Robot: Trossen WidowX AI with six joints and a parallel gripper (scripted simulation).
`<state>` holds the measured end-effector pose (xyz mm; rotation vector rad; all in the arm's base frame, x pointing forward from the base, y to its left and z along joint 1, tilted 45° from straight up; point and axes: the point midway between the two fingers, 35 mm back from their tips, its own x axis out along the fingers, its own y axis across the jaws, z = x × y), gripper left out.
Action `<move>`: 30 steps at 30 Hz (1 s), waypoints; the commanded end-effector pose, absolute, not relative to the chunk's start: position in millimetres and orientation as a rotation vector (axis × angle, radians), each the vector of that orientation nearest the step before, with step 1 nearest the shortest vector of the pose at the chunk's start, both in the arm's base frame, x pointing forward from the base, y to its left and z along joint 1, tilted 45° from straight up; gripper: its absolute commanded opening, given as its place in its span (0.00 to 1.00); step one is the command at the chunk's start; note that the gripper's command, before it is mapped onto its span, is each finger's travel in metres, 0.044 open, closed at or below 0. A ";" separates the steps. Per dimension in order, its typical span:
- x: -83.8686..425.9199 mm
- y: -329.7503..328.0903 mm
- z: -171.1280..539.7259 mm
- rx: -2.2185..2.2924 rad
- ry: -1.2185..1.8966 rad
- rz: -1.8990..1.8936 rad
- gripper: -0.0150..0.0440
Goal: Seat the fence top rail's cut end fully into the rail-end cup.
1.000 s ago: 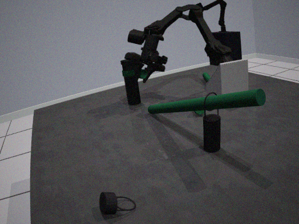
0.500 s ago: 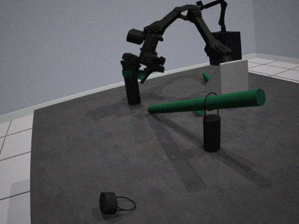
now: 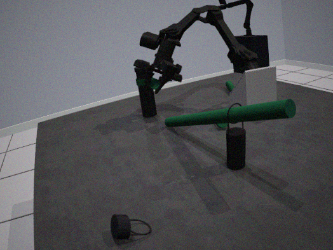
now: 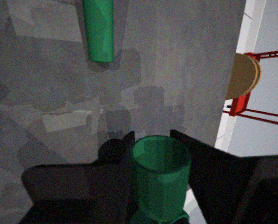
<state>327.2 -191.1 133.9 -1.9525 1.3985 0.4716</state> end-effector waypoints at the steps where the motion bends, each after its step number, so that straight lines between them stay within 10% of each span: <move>1: 329.7 -191.8 134.3 -1.942 1.404 0.441 0.25; 27: 326.6 -191.0 134.5 -1.956 1.389 0.481 0.25; 30: 326.6 -191.0 134.5 -1.956 1.389 0.481 0.39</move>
